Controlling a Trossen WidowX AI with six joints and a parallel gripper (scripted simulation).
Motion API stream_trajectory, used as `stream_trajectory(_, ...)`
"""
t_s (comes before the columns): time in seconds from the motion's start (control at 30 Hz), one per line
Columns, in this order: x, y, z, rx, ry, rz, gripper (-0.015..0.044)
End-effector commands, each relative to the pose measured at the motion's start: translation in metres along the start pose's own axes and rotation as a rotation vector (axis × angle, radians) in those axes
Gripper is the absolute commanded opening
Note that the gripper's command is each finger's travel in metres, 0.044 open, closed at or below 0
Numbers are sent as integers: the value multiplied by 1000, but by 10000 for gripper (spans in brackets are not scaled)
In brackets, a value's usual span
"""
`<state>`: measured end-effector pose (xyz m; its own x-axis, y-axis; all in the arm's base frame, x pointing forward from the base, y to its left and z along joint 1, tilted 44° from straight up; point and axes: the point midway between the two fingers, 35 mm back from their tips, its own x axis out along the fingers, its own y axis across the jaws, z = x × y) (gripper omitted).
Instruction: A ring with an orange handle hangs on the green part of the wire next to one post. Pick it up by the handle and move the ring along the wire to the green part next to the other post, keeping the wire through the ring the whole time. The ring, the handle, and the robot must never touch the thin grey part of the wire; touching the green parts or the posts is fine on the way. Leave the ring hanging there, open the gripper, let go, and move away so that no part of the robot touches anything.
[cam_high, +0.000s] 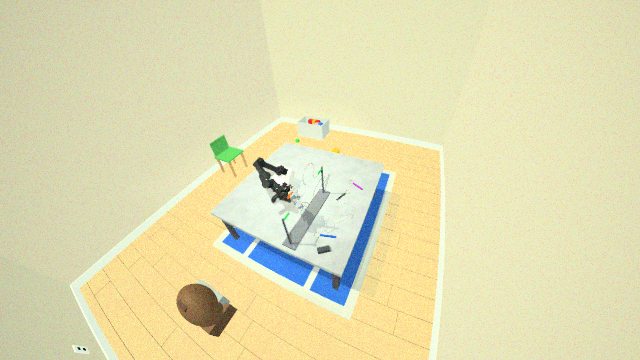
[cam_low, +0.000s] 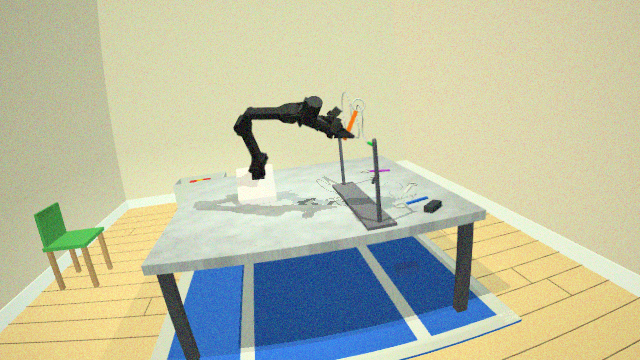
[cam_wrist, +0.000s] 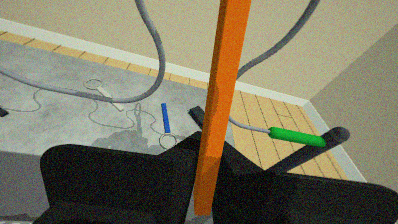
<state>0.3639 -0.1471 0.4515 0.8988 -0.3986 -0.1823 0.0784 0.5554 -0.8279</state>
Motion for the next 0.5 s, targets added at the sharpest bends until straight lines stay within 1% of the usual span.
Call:
stream_trajectory(0.0, -2, -7, 0, -93, -9, -60, -150)
stream_trajectory(0.47, -2, -26, 4, -373, -44, -223, -150)
